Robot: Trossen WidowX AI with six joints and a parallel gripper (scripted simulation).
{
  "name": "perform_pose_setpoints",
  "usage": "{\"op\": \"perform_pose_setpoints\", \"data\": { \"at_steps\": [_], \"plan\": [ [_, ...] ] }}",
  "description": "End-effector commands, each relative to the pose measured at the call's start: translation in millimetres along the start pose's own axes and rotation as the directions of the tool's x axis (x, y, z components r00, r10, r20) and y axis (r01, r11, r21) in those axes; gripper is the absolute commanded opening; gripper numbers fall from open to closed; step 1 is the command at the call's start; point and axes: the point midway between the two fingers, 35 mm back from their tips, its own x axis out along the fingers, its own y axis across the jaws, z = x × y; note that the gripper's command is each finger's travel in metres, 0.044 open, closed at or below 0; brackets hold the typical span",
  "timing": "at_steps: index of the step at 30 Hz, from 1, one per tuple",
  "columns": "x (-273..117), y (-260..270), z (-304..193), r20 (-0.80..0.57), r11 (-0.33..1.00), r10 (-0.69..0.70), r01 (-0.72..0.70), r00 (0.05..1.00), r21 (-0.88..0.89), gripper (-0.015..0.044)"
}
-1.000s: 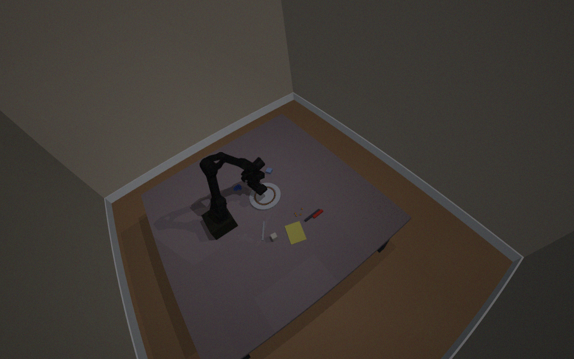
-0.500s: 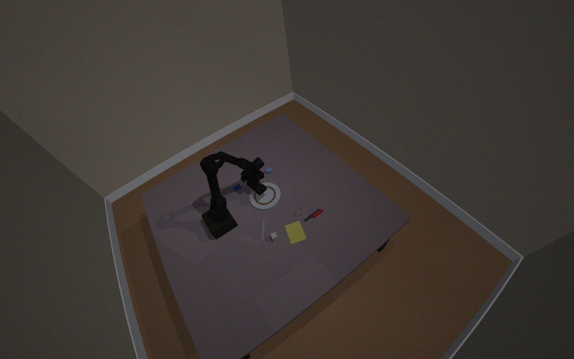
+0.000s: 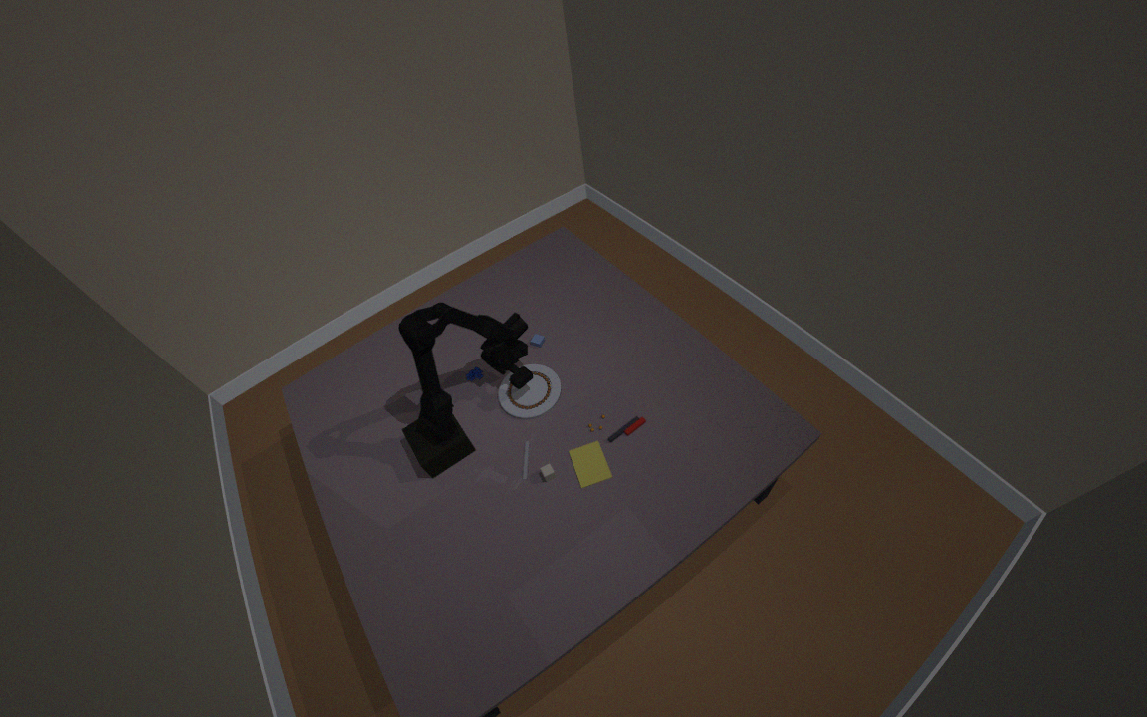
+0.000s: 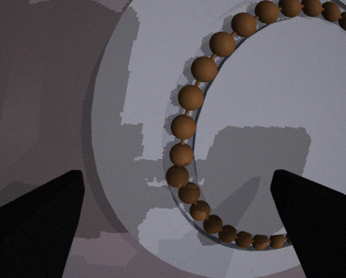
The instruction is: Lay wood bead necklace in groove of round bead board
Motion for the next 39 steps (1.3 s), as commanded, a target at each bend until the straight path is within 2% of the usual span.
{"op": "perform_pose_setpoints", "data": {
  "at_steps": [1,30,32,36,39],
  "plan": [
    [-3,0,0,-0.001,1.000,-0.001,0.001,1.000,0.005,0.0440],
    [-3,0,0,-0.001,1.000,-0.001,0.001,1.000,0.006,0.0440],
    [-13,0,1,-0.001,1.000,-0.001,0.001,1.000,0.005,0.0440],
    [-73,0,0,0.001,1.000,0.000,0.000,1.000,0.001,0.0440],
    [-84,0,-2,0.001,1.000,0.000,0.000,1.000,0.000,0.0440]
  ]
}}
